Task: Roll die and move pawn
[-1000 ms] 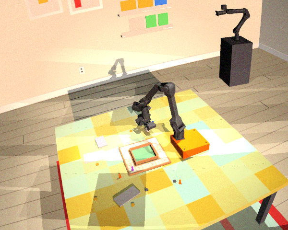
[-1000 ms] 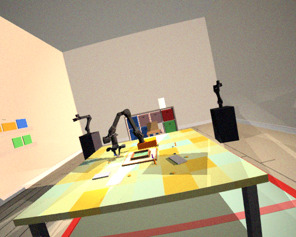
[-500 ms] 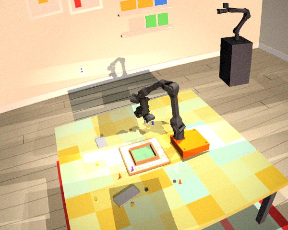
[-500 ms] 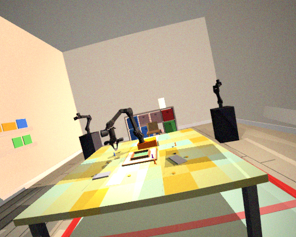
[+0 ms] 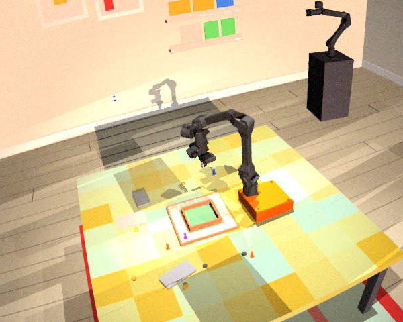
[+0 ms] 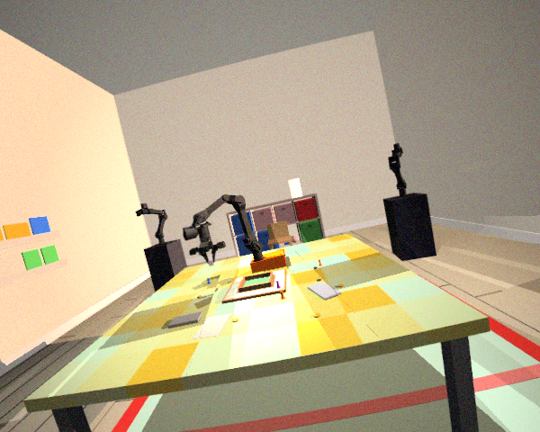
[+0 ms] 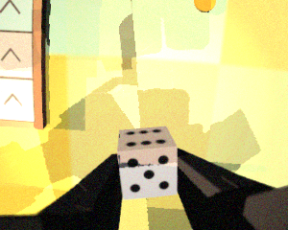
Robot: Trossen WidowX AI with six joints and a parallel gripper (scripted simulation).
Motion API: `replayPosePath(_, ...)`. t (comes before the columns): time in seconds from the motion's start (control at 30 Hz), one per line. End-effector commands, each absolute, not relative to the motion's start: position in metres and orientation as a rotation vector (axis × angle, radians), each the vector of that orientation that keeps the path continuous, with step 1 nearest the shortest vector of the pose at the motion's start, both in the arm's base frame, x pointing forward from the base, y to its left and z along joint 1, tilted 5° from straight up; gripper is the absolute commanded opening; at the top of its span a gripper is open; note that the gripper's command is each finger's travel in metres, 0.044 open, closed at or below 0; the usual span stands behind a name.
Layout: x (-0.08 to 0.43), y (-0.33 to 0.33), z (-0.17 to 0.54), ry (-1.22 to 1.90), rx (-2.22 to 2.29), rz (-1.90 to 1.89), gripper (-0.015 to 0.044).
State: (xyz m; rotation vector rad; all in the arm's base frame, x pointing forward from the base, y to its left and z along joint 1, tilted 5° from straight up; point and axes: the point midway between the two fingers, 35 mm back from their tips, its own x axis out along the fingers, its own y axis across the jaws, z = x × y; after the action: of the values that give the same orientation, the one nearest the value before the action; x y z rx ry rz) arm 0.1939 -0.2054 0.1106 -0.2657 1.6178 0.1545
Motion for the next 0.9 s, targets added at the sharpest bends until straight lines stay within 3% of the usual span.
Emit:
replayPosePath(0.0,0.207,-0.19,0.106,1.615,-0.256,0.157,0.0)
replayPosePath(0.87,0.266,-0.079,0.078,1.62,-0.243,0.145,0.0)
